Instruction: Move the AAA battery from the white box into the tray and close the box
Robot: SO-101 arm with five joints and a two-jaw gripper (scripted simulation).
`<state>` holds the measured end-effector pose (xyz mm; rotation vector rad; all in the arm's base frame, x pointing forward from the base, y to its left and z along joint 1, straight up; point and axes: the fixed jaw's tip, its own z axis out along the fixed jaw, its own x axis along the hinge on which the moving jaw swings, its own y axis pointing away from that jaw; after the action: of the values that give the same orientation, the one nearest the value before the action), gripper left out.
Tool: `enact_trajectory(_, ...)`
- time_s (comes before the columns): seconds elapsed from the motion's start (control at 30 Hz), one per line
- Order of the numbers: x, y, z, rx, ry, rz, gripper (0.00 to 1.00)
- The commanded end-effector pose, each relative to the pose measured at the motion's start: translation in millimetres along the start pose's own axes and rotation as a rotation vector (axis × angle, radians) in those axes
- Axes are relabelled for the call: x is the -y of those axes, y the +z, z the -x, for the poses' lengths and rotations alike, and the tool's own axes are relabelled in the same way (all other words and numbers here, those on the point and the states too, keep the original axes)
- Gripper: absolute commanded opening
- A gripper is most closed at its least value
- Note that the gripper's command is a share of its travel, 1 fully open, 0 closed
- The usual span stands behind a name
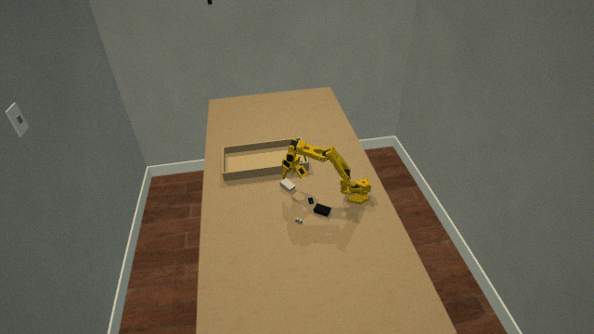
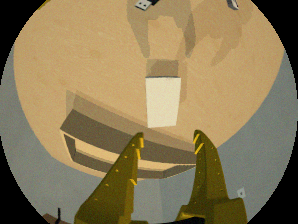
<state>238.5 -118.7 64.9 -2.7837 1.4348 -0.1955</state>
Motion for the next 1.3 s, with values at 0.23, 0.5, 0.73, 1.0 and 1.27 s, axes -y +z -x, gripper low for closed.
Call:
enact_trajectory(0.23,1.5,-15.3,-4.1,-0.054,0.103,-0.036,0.28)
enact_trajectory(0.5,2.7,-15.3,-3.3,-0.054,0.223,-0.041,0.28)
enact_trajectory(0.73,4.3,-15.3,-2.3,-0.053,0.364,-0.047,0.28)
enact_trajectory(1.0,7.3,-15.3,-0.7,-0.05,0.604,-0.059,0.28)
enact_trajectory(1.27,10.4,-15.3,0.5,-0.046,0.817,-0.069,0.28)
